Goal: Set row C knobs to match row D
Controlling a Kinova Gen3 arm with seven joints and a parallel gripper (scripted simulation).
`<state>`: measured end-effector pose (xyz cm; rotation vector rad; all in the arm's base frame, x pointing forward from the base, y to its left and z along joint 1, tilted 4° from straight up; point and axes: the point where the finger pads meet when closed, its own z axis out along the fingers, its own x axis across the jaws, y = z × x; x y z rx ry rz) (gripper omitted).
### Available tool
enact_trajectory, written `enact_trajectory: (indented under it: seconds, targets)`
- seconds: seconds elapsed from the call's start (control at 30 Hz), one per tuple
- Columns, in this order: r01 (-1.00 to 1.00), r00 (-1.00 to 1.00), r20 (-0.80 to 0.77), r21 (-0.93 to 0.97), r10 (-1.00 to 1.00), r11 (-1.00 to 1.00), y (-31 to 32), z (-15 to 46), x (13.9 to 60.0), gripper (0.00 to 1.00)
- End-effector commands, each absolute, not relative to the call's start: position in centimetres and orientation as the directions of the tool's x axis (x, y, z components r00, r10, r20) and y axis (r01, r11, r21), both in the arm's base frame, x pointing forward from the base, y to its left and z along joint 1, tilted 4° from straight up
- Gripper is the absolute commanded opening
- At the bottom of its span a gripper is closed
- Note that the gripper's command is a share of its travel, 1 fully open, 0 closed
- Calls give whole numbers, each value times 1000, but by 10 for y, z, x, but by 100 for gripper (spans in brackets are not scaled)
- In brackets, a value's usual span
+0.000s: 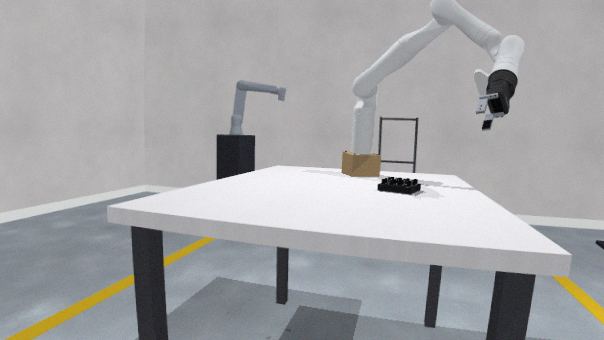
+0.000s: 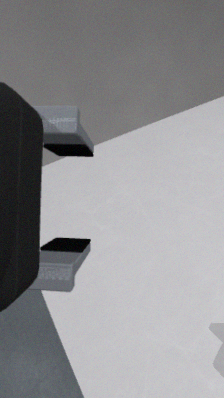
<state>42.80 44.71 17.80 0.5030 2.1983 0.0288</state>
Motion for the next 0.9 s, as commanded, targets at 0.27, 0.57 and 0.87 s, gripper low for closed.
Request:
enact_trajectory:
  seconds: [0.27, 0.57, 0.87]
  targets:
    - [345, -550, -750, 195, 366, 918, 447, 179, 428, 100]
    - [344, -550, -750, 197, 368, 918, 448, 180, 429, 100]
    - [314, -552, -761, 189, 341, 930, 448, 182, 437, 100]
